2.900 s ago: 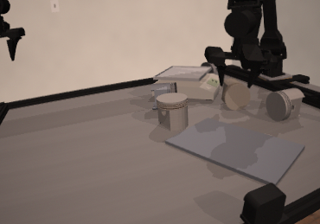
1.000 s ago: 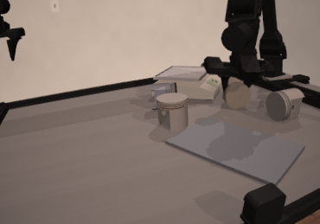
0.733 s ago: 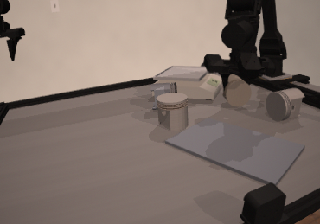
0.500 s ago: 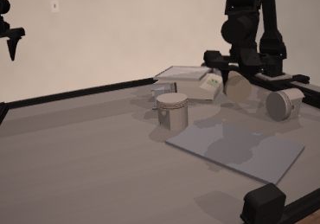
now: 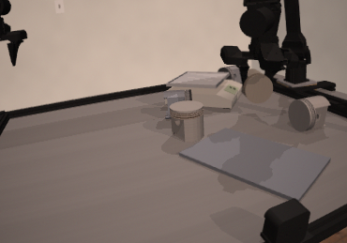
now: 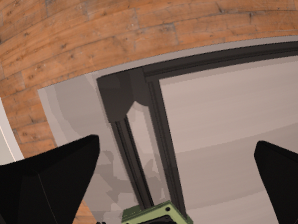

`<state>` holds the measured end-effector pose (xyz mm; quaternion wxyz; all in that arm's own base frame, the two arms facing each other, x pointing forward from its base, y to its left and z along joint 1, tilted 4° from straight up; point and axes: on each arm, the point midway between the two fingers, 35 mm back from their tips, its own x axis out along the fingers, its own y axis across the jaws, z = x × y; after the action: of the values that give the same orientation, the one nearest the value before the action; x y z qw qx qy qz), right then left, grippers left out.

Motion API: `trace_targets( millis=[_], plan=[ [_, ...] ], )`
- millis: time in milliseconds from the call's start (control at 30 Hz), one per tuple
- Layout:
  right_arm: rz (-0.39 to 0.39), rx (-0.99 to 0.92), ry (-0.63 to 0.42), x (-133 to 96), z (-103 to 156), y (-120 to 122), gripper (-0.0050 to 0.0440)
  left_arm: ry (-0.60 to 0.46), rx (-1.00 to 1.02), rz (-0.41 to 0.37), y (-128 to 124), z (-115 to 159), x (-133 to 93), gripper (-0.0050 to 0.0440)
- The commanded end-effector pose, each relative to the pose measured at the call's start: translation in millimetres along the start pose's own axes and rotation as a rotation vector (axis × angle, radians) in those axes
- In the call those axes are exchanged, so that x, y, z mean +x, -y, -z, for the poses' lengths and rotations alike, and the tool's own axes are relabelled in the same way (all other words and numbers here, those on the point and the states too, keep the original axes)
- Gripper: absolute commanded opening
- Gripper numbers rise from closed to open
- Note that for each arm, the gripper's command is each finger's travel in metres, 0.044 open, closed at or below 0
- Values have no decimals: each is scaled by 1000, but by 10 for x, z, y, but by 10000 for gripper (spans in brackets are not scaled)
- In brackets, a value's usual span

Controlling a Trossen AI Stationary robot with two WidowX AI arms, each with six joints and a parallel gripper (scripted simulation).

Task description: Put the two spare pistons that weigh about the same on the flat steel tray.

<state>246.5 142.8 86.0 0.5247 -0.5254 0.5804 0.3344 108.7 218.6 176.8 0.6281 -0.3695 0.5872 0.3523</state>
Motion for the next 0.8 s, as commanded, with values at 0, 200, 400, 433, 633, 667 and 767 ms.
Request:
trace_targets(
  millis=[0,200,400,433,633,667,767],
  plan=[
    [20,9,20,-146,9,44,158,-1,2,3,5,2,1,440],
    [20,9,20,-227,29,52,158,-1,2,3,5,2,1,440],
    [20,9,20,-307,48,61,158,-1,2,3,5,2,1,440],
    [20,9,20,-323,52,62,158,-1,2,3,5,2,1,440],
    [22,13,27,-368,52,71,158,-1,2,3,5,2,1,440],
    [23,13,27,-372,52,72,158,-1,2,3,5,2,1,440],
    [25,15,31,-386,51,77,158,-1,2,3,5,2,1,440]
  ],
)
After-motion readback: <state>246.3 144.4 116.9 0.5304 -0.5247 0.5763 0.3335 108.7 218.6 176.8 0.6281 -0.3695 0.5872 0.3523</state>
